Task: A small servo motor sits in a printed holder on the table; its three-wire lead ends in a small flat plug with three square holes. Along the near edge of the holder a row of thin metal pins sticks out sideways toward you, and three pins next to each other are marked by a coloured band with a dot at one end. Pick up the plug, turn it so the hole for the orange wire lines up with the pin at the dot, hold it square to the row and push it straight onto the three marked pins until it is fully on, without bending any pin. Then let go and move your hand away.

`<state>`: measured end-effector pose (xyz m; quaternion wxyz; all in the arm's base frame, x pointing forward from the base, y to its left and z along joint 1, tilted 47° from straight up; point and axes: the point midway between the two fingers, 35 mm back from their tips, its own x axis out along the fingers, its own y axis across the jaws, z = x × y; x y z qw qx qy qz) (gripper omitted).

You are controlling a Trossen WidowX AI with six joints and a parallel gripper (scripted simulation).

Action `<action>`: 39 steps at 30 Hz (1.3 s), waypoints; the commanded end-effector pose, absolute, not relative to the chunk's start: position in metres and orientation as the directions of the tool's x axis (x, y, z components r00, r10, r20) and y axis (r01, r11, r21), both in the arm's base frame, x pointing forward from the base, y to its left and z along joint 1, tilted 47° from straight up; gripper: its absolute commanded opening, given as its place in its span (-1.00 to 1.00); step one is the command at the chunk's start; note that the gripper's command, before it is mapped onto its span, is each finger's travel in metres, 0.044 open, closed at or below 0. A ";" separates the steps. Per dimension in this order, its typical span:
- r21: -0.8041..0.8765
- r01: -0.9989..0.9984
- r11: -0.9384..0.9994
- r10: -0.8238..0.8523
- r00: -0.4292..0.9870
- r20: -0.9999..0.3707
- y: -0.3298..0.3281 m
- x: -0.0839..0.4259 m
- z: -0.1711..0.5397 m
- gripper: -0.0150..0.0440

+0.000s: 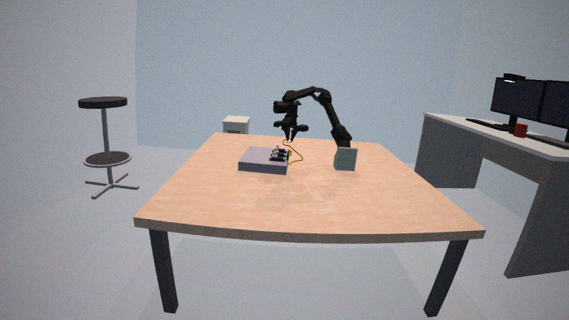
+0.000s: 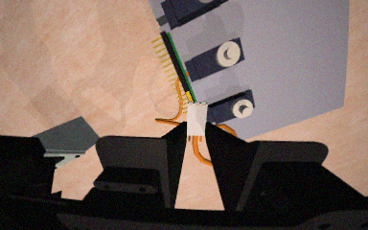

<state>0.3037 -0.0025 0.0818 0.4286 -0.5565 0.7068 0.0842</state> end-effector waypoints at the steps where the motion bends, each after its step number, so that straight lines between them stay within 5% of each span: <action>1: -0.432 -0.788 0.439 -0.712 -0.011 -0.702 0.002 0.295 0.078 -0.49; 20: -0.671 -0.338 0.660 -0.717 -0.015 -0.697 0.010 0.257 0.063 -0.49; 39: -0.721 0.098 0.686 -0.723 -0.017 -0.691 0.006 0.226 0.047 -0.49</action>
